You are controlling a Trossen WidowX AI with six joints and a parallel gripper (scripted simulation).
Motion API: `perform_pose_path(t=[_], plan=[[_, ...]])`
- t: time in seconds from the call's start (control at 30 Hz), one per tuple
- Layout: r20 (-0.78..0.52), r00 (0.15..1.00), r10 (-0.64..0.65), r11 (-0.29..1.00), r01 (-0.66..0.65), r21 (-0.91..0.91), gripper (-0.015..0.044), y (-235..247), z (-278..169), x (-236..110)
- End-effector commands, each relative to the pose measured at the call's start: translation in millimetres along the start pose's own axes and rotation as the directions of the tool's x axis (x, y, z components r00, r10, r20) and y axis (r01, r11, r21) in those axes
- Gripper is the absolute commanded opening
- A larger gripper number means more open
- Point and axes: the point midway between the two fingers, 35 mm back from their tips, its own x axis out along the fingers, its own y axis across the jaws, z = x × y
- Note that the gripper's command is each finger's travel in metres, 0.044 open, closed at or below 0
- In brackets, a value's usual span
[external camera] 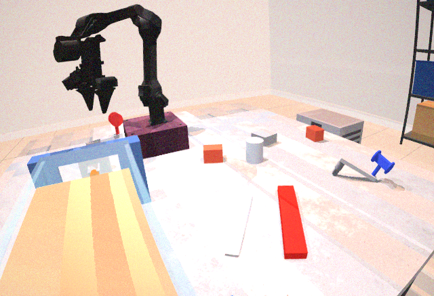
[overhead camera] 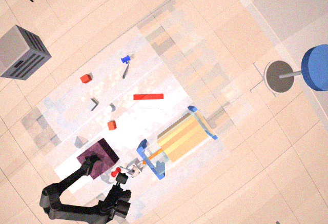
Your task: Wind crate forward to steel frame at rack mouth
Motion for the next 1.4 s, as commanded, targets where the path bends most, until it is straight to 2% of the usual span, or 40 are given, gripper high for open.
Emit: perform_pose_path(t=[0.0,0.13,0.3,1.27,1.37], plan=[[-0.021,1.000,0.005,1.000,-0.005,-0.005,0.0440,0.2,-5.8,31.5],[-0.021,1.000,0.005,1.000,-0.005,-0.005,0.0440,0.2,-5.7,33.5],[-0.021,1.000,0.005,1.000,-0.005,-0.005,0.0440,0.4,-6.6,67.1],[-0.021,1.000,0.005,1.000,-0.005,-0.006,0.0440,0.5,-7.5,102.8],[-0.009,1.000,0.001,1.000,-0.001,-0.008,0.0361,-0.1,-5.3,97.4]])
